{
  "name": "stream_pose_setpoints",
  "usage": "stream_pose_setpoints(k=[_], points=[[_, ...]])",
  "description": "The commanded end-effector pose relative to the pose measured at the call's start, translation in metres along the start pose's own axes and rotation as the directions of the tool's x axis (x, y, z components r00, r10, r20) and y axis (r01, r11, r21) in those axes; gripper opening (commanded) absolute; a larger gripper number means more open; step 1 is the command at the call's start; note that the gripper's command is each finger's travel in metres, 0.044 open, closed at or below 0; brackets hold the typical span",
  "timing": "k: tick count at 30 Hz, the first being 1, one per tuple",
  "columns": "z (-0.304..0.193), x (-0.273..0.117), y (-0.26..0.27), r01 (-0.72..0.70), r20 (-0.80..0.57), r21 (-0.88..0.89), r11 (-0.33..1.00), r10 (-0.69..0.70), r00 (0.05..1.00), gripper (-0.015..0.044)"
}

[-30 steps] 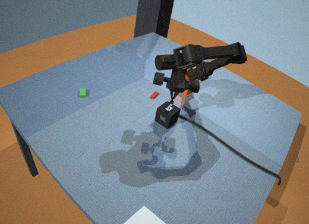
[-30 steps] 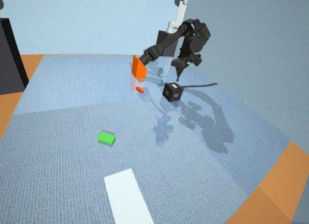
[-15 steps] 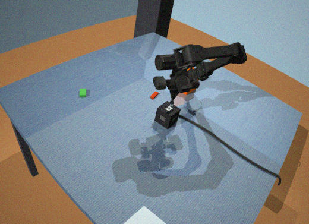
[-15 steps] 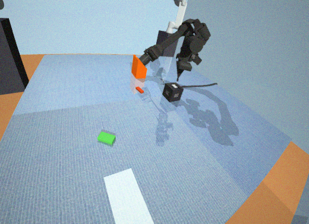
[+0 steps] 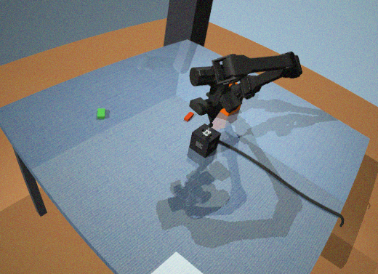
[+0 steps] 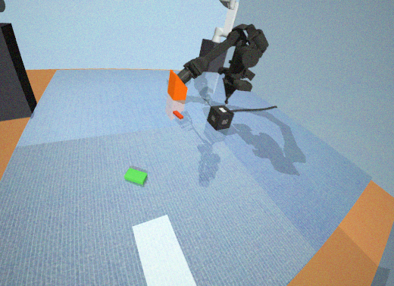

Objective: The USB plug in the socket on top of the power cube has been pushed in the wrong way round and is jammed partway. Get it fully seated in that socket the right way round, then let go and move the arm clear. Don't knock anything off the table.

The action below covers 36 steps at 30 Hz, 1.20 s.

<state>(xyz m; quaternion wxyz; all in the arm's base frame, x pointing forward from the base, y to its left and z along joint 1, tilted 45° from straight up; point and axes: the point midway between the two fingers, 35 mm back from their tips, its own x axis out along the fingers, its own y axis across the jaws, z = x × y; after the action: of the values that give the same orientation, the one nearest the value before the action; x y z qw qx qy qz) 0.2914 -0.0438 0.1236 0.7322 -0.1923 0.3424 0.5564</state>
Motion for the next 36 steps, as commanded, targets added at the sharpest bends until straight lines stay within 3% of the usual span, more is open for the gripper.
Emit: stream_pose_setpoints(k=[1,36], points=[[-0.0002,0.0002,0.0002,-0.001,0.0,-0.115,0.993,0.001,1.0,0.0],[-0.0009,0.0024,-0.0003,0.0,-0.005,-0.159,0.987,-0.001,1.0,0.0]])
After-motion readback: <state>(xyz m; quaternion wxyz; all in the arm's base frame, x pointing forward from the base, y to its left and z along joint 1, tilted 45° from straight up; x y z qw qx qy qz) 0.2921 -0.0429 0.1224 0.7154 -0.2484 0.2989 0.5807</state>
